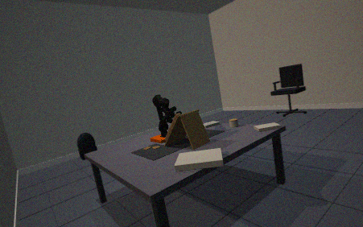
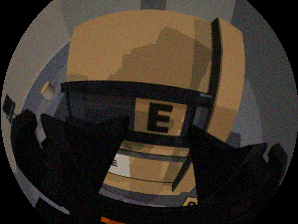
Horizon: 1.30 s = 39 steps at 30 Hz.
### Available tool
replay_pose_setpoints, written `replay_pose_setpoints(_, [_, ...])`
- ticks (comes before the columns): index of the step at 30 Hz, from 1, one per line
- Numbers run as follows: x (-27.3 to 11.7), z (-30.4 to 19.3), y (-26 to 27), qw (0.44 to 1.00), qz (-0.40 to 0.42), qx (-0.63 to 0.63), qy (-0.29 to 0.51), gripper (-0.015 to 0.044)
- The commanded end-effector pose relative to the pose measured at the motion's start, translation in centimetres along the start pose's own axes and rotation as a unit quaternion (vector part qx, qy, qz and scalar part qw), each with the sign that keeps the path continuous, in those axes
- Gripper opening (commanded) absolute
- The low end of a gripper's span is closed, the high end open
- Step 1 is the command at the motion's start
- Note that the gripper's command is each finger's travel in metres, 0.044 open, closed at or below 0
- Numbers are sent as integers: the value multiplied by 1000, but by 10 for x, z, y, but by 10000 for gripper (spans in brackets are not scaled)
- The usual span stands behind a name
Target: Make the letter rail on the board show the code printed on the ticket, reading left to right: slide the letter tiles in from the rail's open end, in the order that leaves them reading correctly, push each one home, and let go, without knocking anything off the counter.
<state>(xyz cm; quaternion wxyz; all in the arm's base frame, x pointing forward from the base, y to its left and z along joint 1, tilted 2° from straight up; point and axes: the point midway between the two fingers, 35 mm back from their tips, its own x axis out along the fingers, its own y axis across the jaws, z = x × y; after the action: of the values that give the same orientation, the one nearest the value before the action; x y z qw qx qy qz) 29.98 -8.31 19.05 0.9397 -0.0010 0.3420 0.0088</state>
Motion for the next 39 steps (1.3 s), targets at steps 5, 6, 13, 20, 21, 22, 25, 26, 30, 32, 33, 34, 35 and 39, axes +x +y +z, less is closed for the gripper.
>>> replay_pose_setpoints(5, [-5,-1,-1,1000,2,-3,-3,295])
replay_pose_setpoints(6, [-5,-1,-1,1000,2,-3,-3,295])
replay_pose_setpoints(13, [-8,-2,-2,1000,2,-3,-2,295])
replay_pose_setpoints(20, [-10,-3,-3,1000,2,-3,-2,295])
replay_pose_setpoints(21, [-11,-3,-3,1000,2,-3,-2,295])
replay_pose_setpoints(22, [-11,-3,-3,1000,2,-3,-2,295])
replay_pose_setpoints(25, [-12,-3,-3,1000,2,-3,-2,295])
replay_pose_setpoints(26, [-12,-3,-3,1000,2,-3,-2,295])
replay_pose_setpoints(30, [-14,-3,-3,1000,2,-3,-2,295])
replay_pose_setpoints(32, [-14,-3,-3,1000,2,-3,-2,295])
replay_pose_setpoints(33, [-15,-3,-4,1000,2,-3,-2,295])
replay_pose_setpoints(34, [-15,-3,-4,1000,2,-3,-2,295])
replay_pose_setpoints(35, [-15,-4,-4,1000,2,-3,-2,295])
replay_pose_setpoints(39, [-17,-4,-4,1000,2,-3,-2,295])
